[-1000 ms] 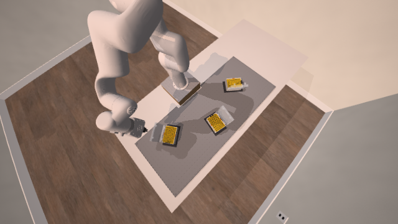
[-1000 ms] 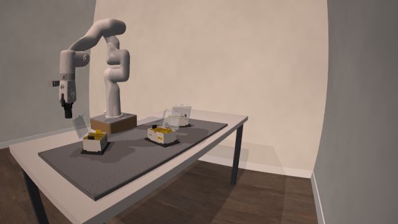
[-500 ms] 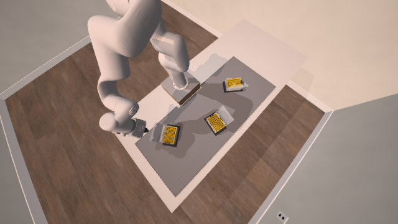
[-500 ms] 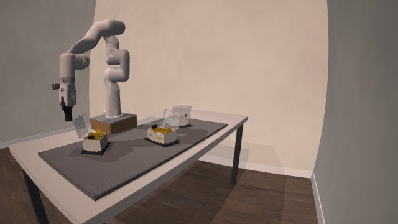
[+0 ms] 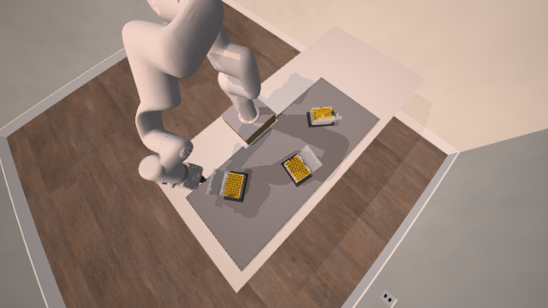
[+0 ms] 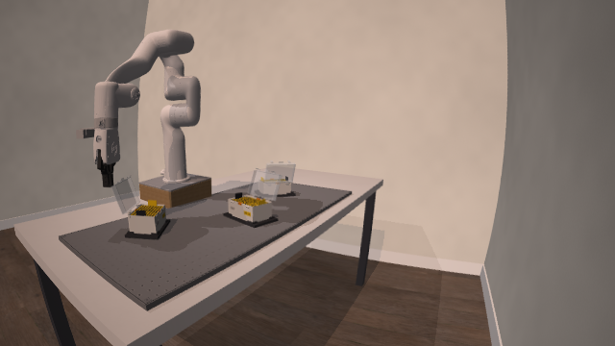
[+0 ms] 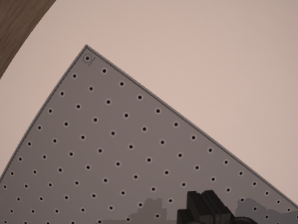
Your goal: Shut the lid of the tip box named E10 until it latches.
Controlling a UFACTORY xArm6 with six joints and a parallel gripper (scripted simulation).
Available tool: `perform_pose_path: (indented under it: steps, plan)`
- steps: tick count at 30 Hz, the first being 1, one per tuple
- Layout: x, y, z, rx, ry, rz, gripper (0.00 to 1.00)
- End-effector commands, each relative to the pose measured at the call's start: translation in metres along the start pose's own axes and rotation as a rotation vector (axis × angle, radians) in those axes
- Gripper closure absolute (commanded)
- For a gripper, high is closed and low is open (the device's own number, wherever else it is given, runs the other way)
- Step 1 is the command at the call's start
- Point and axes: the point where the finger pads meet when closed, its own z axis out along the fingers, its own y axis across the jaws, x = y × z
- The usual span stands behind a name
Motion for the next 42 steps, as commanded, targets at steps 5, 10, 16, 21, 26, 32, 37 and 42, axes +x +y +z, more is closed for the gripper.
perform_pose_path:
  steps: [5, 10, 16, 21, 26, 32, 37, 42]
  plan:
    - [-0.008, -0.001, -0.003, 0.004, 0.001, 0.000, 1.00]
    - [-0.015, -0.001, -0.003, 0.004, 0.001, 0.000, 1.00]
    - [-0.023, -0.001, -0.005, 0.004, 0.001, 0.000, 1.00]
    - [-0.028, -0.001, -0.005, 0.004, 0.001, 0.000, 1.00]
    - [-0.033, -0.001, -0.006, 0.004, 0.001, 0.000, 1.00]
    - [-0.041, -0.001, -0.007, 0.004, 0.001, 0.000, 1.00]
    - [-0.048, -0.001, -0.008, 0.004, 0.001, 0.000, 1.00]
    - [-0.052, -0.001, -0.009, 0.004, 0.001, 0.000, 1.00]
